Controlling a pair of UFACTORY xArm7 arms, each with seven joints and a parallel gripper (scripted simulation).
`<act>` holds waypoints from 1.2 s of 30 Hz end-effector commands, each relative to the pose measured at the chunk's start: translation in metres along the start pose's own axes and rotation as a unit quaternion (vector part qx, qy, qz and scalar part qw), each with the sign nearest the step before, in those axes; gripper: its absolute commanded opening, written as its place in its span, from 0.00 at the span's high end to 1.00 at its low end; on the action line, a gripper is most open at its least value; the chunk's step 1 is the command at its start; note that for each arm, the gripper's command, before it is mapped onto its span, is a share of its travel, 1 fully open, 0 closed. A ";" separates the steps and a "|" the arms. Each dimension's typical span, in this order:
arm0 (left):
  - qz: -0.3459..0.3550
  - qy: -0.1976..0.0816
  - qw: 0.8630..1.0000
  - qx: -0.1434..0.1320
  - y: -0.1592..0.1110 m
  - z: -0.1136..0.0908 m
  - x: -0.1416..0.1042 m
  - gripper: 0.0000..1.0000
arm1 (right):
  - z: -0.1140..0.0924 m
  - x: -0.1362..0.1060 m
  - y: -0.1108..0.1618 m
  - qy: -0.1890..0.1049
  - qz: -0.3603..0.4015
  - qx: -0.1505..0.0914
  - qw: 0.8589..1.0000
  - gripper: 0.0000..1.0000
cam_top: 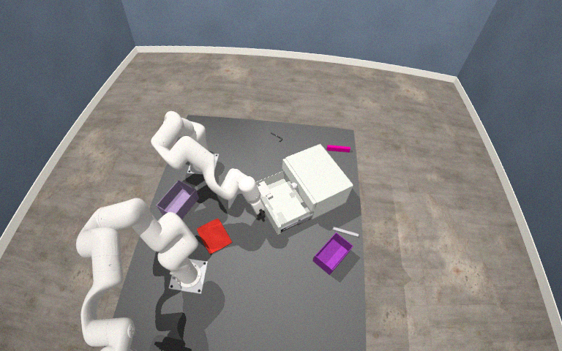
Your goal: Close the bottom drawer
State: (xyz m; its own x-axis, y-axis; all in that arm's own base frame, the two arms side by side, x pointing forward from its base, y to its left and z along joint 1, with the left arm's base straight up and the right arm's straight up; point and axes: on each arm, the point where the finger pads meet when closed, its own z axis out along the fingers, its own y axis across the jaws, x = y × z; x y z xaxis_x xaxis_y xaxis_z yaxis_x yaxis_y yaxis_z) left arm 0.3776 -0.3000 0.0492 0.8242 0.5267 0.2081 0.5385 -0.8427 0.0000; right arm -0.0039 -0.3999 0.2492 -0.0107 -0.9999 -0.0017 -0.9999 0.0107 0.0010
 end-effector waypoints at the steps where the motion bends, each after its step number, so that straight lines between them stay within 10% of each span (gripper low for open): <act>1: 0.000 0.000 1.000 -0.001 0.001 -0.001 0.000 1.00 | -0.001 0.001 0.000 0.001 0.000 0.000 1.000 0.00; 36: 0.000 0.000 1.000 -0.001 0.000 0.009 0.046 1.00 | -0.001 0.001 0.000 0.001 0.000 0.000 1.000 0.00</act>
State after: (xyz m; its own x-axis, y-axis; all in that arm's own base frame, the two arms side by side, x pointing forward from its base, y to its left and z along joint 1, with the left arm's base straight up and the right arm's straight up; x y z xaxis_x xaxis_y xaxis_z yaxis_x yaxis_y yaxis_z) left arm 0.4031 -0.2827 0.0493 0.8242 0.5266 0.2084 0.5386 -0.8426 -0.0008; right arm -0.0039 -0.3999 0.2492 -0.0107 -0.9999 -0.0017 -0.9999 0.0107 0.0010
